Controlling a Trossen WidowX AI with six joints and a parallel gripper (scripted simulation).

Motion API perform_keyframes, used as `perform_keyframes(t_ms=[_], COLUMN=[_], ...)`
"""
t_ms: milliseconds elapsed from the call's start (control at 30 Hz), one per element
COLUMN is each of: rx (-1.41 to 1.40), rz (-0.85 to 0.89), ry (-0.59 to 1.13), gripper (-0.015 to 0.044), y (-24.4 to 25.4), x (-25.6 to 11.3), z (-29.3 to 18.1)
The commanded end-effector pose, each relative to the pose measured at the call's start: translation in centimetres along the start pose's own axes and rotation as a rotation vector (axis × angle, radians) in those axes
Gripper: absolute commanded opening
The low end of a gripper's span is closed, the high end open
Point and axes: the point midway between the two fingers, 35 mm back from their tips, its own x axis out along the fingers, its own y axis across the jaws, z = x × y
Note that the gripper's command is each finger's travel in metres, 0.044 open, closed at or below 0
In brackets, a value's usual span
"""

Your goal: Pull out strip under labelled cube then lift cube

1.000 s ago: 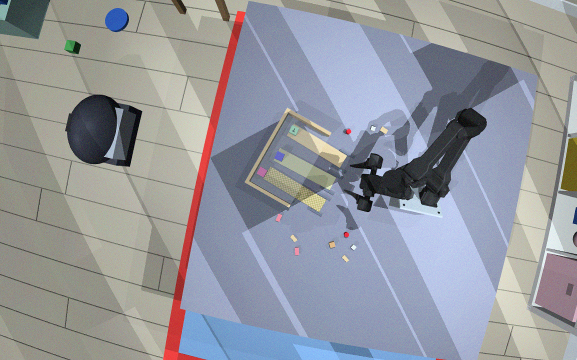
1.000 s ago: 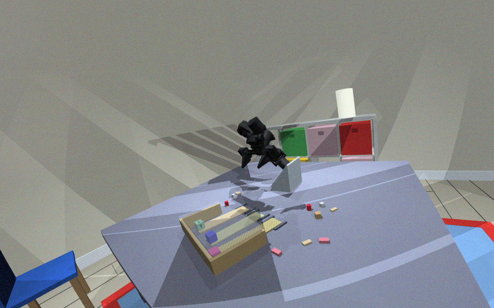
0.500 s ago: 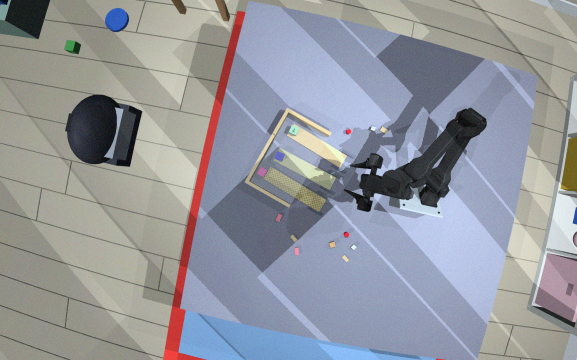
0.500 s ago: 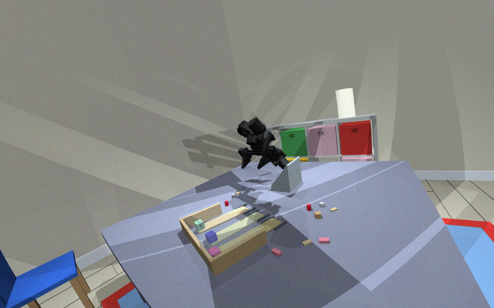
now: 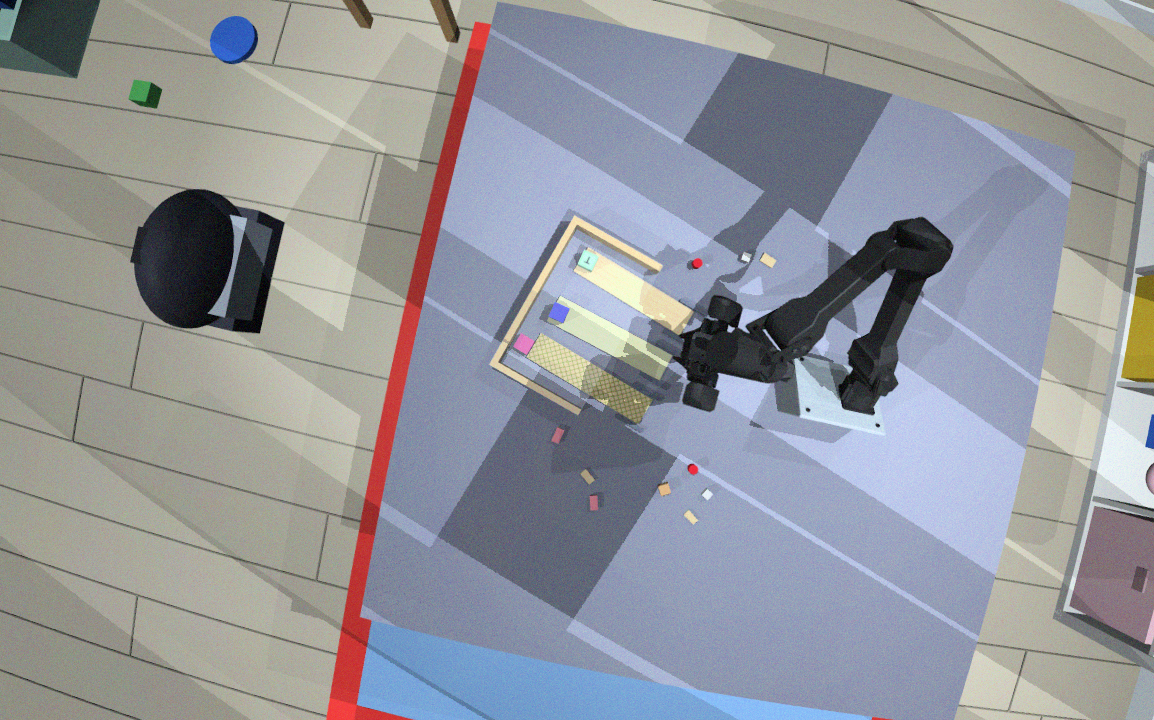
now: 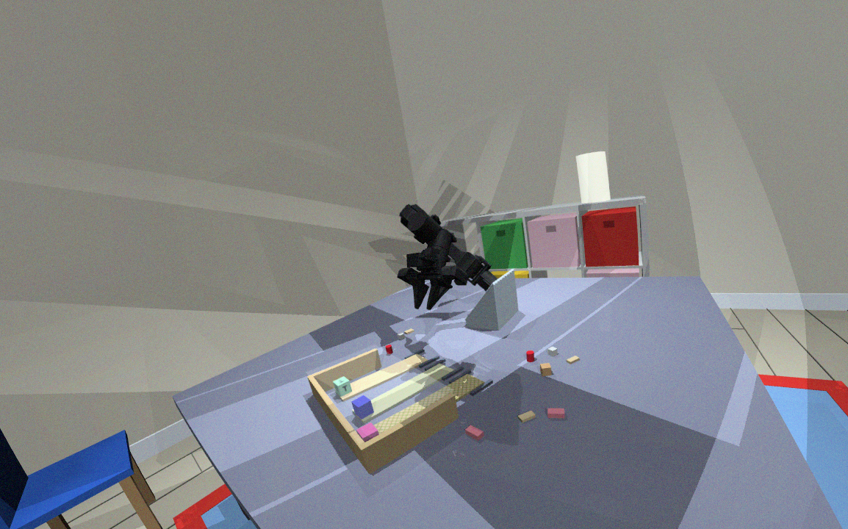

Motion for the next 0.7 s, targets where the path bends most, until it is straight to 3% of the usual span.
perform_keyframes(t_ms=[0, 67, 300, 667], rx=[0.095, 0.127, 0.237, 0.240], rz=[-0.027, -0.045, -0.123, -0.125], ry=[0.255, 0.350, 0.654, 0.662], gripper=[0.0059, 0.0006, 0.0000, 0.0000], y=[-2.2, -3.3, -7.1, -7.1], x=[3.7, 4.8, 7.3, 7.3], z=[-0.1, -0.5, -2.4, -2.6])
